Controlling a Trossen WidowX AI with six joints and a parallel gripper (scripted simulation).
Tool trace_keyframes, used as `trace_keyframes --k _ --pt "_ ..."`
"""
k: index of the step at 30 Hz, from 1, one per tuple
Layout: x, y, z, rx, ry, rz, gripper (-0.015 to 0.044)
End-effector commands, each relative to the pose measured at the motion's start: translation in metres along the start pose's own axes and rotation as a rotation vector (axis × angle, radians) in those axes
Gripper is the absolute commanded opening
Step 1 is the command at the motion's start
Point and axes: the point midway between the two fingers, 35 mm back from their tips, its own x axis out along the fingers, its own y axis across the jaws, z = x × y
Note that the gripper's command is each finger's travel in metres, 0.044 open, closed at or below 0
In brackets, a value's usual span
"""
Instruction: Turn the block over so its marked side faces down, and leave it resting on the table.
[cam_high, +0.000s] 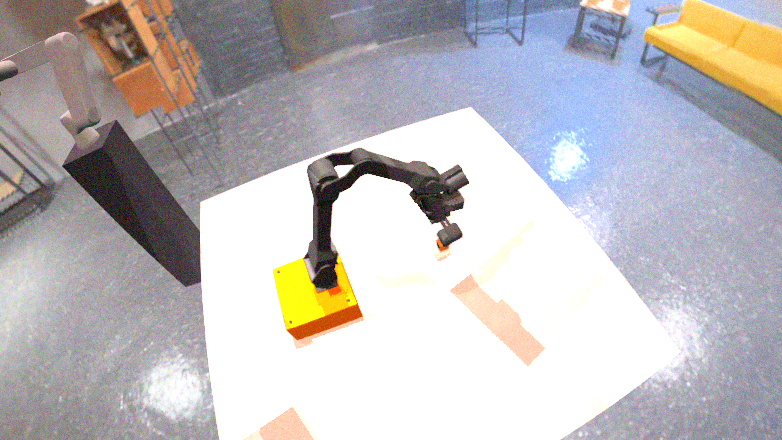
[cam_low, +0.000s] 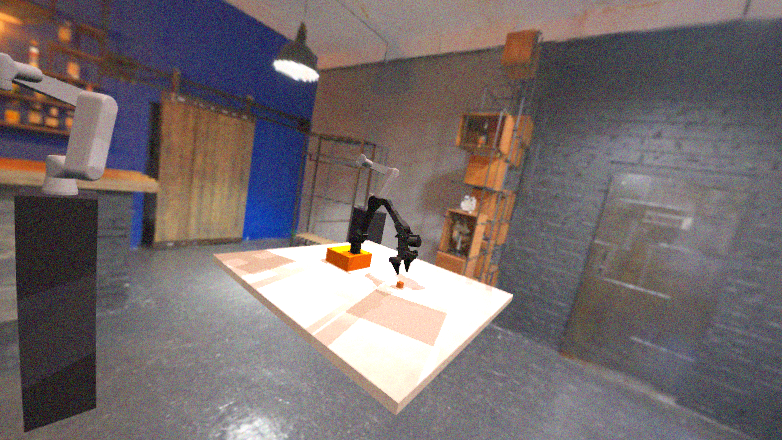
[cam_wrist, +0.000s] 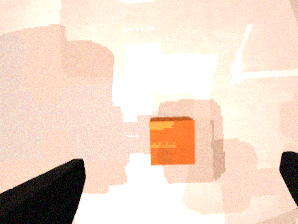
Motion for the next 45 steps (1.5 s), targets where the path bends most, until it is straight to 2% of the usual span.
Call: trace_keyframes --k 1,9,14,45 --pt "-0.009 0.001 0.008 0.009 0.162 0.008 0.0440" --pt "-0.013 0.001 0.009 0.010 0.213 0.009 0.0440" --pt "0.022 0.001 0.002 0.010 0.213 0.009 0.0440" --pt "0.068 0.001 -0.009 0.010 0.213 0.009 0.0440"
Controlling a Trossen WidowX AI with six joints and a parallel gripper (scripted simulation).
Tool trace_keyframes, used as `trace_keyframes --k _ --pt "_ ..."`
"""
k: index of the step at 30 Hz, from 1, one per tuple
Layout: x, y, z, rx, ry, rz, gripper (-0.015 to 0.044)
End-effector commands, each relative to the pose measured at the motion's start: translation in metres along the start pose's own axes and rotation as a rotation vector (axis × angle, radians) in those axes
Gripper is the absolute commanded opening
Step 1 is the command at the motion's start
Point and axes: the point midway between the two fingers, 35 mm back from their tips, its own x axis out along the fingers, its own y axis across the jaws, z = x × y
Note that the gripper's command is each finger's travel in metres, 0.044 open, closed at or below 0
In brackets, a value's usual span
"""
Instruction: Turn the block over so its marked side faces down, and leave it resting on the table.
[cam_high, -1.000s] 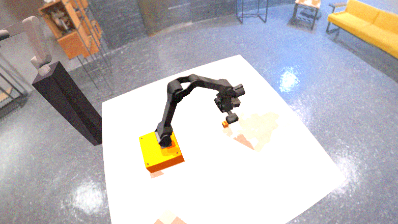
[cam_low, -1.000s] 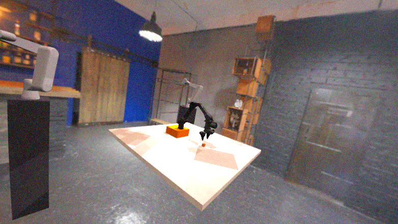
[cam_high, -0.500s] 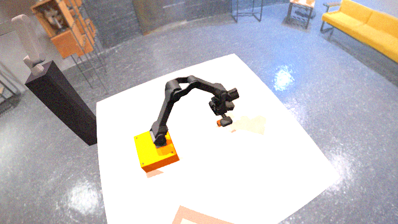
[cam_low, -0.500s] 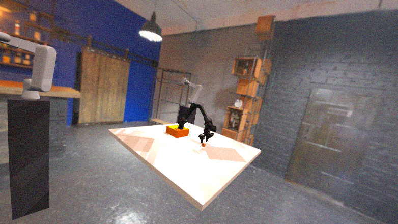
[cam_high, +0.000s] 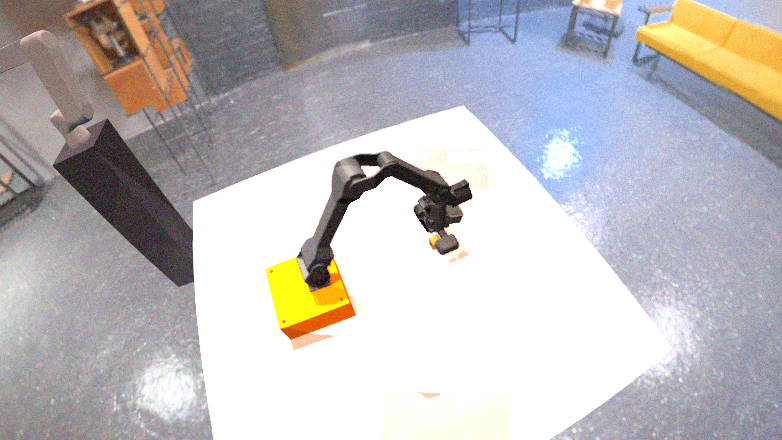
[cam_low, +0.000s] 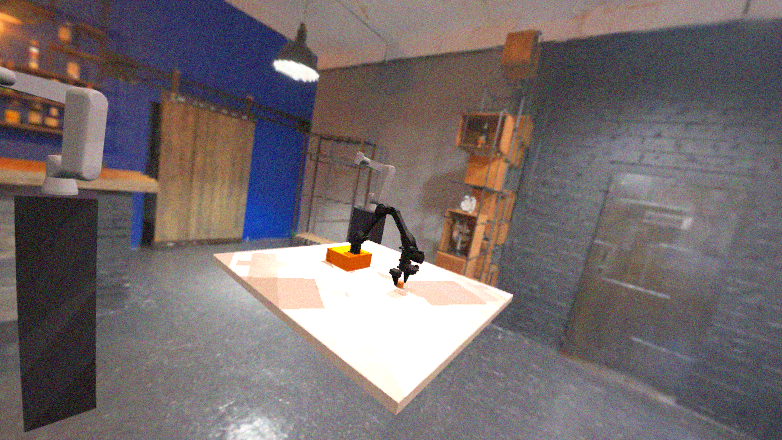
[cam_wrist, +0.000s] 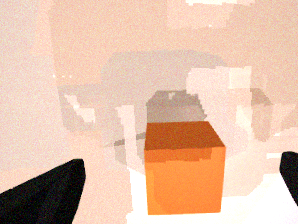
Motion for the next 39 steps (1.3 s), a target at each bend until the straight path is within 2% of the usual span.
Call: trace_keyframes --k 1,12,27,28,33,39 --pt "0.004 0.001 0.000 0.004 0.000 0.006 0.0414" --pt "0.004 0.001 0.000 0.004 0.000 0.006 0.0125" --pt "0.004 0.001 0.000 0.004 0.000 0.006 0.0025" --pt "0.002 0.001 0.000 0.004 0.000 0.006 0.0000" --pt "-0.025 0.001 0.000 0.004 0.000 0.006 0.0000" --pt "-0.026 0.001 0.000 0.004 -0.010 0.006 0.0000"
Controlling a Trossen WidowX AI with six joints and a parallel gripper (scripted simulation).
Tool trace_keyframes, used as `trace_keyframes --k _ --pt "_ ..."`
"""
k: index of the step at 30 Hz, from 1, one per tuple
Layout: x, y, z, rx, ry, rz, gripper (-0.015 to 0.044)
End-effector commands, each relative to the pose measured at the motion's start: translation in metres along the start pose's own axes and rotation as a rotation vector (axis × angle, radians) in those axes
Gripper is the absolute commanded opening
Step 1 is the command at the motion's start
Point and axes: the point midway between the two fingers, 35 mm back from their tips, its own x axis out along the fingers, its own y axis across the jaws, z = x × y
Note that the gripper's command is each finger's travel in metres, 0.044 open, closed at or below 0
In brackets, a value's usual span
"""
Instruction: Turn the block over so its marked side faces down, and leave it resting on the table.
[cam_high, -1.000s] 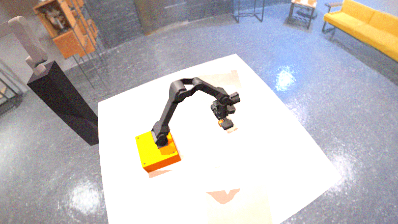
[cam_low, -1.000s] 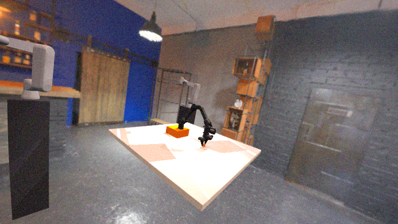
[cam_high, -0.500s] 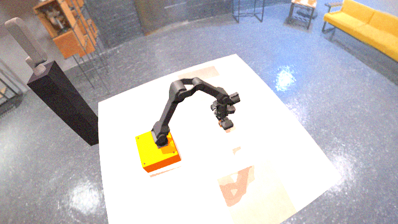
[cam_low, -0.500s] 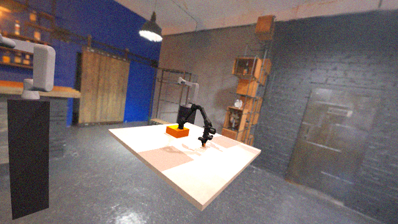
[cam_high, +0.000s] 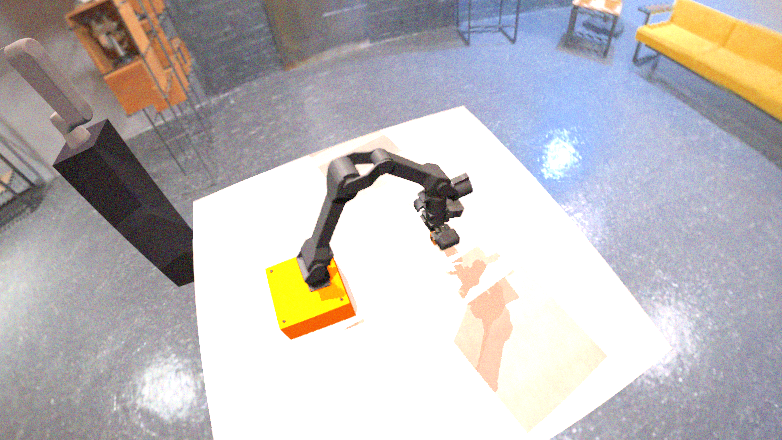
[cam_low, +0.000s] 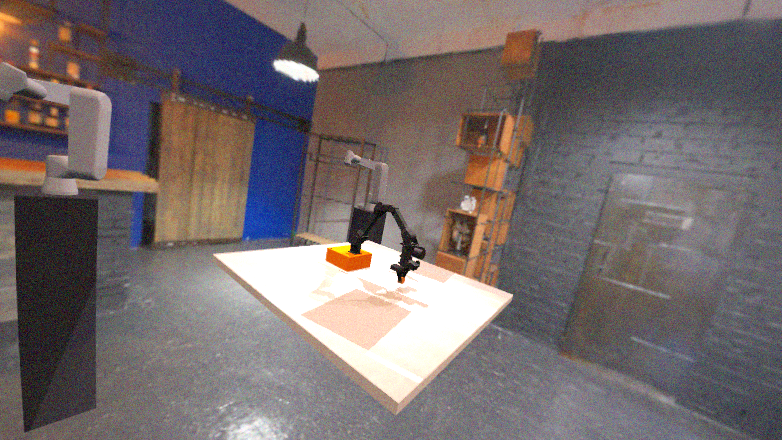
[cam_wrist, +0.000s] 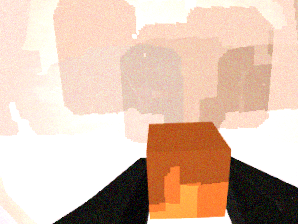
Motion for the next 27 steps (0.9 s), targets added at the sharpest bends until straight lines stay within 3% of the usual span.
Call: trace_keyframes --k 1,27 --pt "-0.001 0.001 0.000 0.004 -0.017 0.004 0.0000" --pt "0.011 0.001 -0.002 0.004 -0.413 0.003 0.0000"
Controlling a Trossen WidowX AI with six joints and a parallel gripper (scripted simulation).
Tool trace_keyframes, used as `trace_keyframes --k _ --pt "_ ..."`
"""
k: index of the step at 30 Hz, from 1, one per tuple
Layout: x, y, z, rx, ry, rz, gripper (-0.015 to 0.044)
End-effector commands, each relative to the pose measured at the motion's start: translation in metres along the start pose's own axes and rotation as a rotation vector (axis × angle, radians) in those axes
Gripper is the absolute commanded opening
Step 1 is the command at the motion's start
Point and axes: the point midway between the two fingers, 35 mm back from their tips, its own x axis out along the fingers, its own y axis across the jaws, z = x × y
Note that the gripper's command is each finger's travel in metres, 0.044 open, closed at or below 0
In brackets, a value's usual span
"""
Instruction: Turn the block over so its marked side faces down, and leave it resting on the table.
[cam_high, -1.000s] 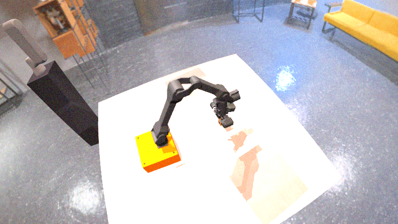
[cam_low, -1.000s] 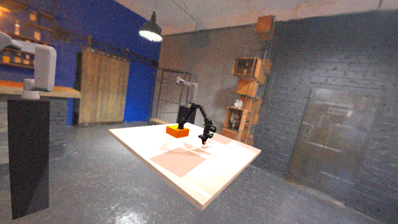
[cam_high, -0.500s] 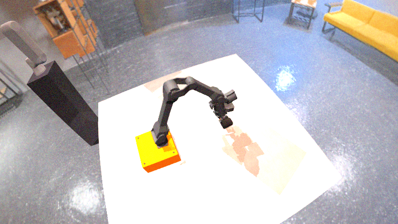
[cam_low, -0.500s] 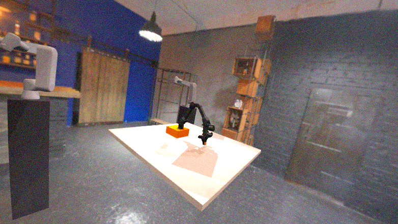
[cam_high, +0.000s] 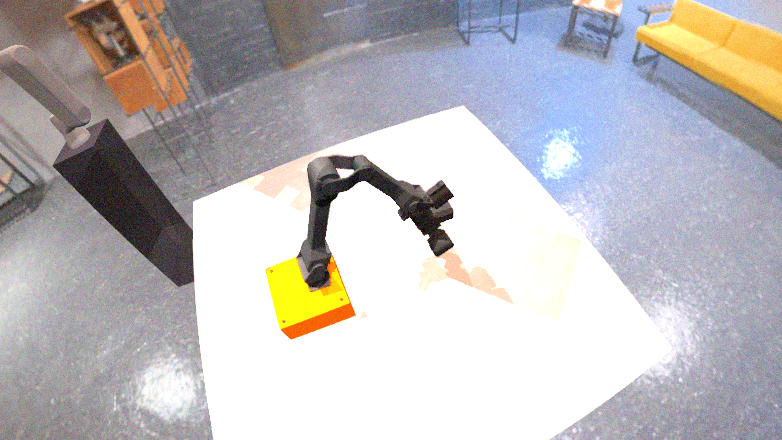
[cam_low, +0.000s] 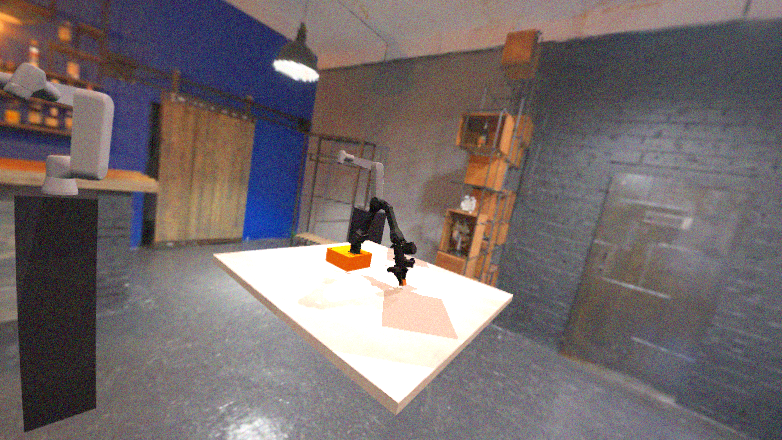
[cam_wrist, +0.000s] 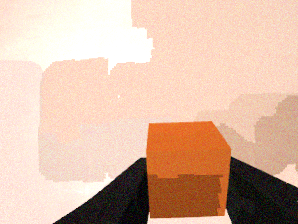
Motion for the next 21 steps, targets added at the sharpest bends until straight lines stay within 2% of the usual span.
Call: trace_keyframes --k 1,11,21 --pt "-0.003 -0.001 0.000 0.003 -0.067 -0.005 0.0000" --pt "-0.006 -0.001 -0.003 0.004 -0.152 -0.005 0.0000" --pt "0.016 0.000 -0.001 0.002 -0.287 -0.005 0.0000"
